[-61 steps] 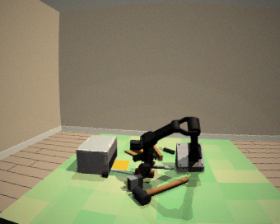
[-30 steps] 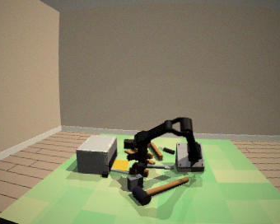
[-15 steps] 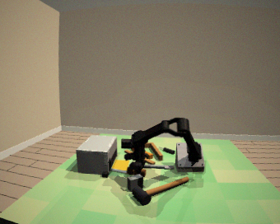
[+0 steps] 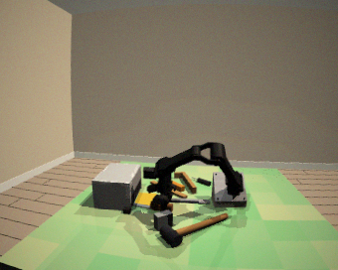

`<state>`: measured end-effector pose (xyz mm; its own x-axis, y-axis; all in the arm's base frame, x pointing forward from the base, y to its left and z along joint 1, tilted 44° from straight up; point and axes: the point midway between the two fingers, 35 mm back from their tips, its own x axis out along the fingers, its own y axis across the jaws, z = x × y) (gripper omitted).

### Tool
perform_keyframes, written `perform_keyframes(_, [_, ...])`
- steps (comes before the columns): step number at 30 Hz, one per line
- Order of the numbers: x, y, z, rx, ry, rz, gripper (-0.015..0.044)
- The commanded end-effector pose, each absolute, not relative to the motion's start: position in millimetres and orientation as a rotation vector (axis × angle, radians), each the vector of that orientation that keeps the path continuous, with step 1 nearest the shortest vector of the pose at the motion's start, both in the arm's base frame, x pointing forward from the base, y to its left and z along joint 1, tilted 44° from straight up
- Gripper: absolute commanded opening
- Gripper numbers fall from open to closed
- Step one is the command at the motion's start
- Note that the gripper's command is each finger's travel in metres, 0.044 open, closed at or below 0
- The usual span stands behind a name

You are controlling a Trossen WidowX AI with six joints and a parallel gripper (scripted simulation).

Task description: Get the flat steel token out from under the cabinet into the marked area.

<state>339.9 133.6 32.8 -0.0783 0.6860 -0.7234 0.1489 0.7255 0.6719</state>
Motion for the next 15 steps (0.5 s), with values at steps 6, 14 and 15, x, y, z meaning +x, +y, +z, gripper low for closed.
perform_keyframes(6, [351, 134, 33, 0.683, 1.610, 0.517, 0.0000])
perform_keyframes(14, [358, 134, 32, 0.683, 1.610, 0.517, 0.0000])
perform_keyframes(15, [359, 134, 31, 0.683, 1.610, 0.517, 0.0000])
